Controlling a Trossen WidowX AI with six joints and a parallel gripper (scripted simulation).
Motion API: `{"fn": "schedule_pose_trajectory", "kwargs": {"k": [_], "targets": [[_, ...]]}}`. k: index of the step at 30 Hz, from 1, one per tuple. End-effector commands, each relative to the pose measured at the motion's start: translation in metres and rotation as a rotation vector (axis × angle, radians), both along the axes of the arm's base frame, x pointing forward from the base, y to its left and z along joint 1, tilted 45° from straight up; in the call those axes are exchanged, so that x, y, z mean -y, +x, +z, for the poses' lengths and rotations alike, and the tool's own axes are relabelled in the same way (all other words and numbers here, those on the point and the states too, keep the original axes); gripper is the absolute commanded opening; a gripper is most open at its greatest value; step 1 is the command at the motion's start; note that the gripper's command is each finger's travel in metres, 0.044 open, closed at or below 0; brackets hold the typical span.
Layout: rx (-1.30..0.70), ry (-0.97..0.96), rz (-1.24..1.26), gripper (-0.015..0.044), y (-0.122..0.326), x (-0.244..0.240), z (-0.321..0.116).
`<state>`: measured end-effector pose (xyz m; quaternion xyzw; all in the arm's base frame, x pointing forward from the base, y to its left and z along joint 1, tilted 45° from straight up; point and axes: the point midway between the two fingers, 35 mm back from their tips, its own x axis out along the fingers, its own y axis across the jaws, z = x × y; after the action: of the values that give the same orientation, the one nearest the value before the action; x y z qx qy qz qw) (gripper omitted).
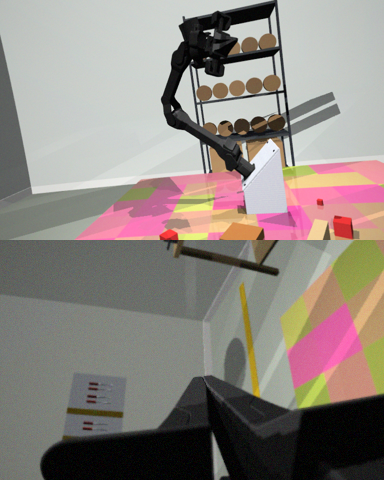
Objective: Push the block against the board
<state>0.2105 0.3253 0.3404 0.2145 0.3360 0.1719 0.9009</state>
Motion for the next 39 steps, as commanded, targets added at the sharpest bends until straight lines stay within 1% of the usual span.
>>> {"fn": "schedule_pose_trajectory", "kwargs": {"k": [1,9,18,29,39], "targets": [[-0.005,-0.121,-0.003,0.0000,0.018,0.002,-0.025],[-0.008,-0.390,0.009,0.0000,0.055,0.010,-0.069],[-0.053,-0.681,0.051,0.0000,0.093,0.029,-0.120],[-0.155,-1.015,0.156,0.0000,0.130,0.062,-0.179],[-0.294,-1.281,0.302,0.0000,0.156,0.100,-0.231]]}}
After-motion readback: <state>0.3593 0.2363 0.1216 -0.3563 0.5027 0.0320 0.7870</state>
